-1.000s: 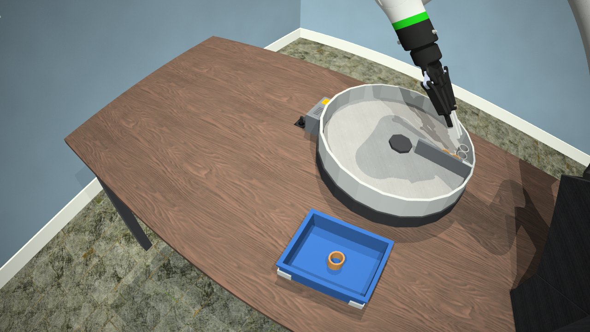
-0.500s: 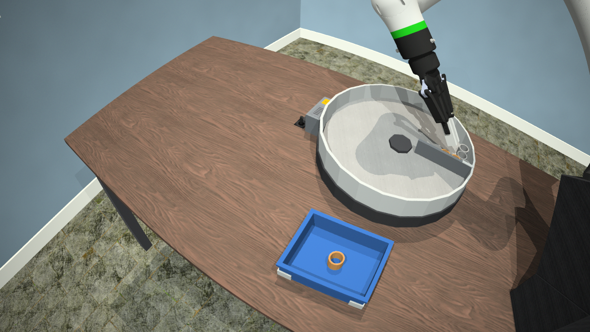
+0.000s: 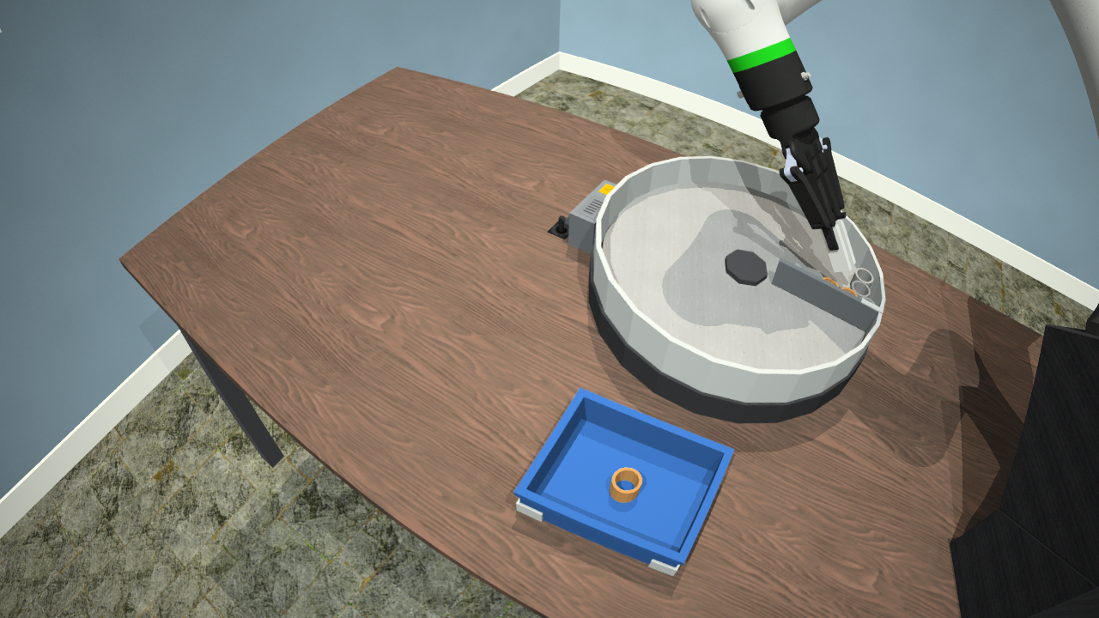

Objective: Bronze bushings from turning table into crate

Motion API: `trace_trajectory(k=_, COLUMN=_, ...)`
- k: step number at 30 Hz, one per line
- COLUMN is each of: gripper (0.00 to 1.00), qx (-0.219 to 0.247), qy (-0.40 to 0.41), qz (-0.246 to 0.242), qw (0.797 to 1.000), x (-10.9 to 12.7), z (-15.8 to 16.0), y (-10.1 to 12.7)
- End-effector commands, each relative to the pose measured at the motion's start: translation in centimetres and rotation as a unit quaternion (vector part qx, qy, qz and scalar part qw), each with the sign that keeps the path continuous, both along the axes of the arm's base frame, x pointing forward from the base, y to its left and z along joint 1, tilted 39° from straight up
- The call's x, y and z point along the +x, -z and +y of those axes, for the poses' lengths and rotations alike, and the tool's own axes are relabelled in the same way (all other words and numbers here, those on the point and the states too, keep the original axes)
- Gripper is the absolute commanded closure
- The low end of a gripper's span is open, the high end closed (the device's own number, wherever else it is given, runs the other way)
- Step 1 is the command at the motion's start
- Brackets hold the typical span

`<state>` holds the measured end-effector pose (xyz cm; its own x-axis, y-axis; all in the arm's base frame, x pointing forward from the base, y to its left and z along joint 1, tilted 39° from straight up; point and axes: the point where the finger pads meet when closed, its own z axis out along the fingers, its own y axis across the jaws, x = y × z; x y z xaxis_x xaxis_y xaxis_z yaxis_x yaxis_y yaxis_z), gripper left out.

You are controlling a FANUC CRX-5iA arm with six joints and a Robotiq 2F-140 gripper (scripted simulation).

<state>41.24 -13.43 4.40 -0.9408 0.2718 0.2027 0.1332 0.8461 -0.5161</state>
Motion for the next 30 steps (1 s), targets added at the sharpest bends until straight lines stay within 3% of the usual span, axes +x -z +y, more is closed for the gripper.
trace_trajectory(k=1, gripper=0.94, qx=0.000, qy=0.000, qz=0.000, qw=1.000, x=0.0, z=0.0, y=0.0)
trace_trajectory(k=19, gripper=0.94, qx=0.000, qy=0.000, qz=0.000, qw=1.000, x=0.0, z=0.0, y=0.1)
trace_trajectory(k=30, gripper=0.94, qx=0.000, qy=0.000, qz=0.000, qw=1.000, x=0.7, z=-0.9, y=1.3)
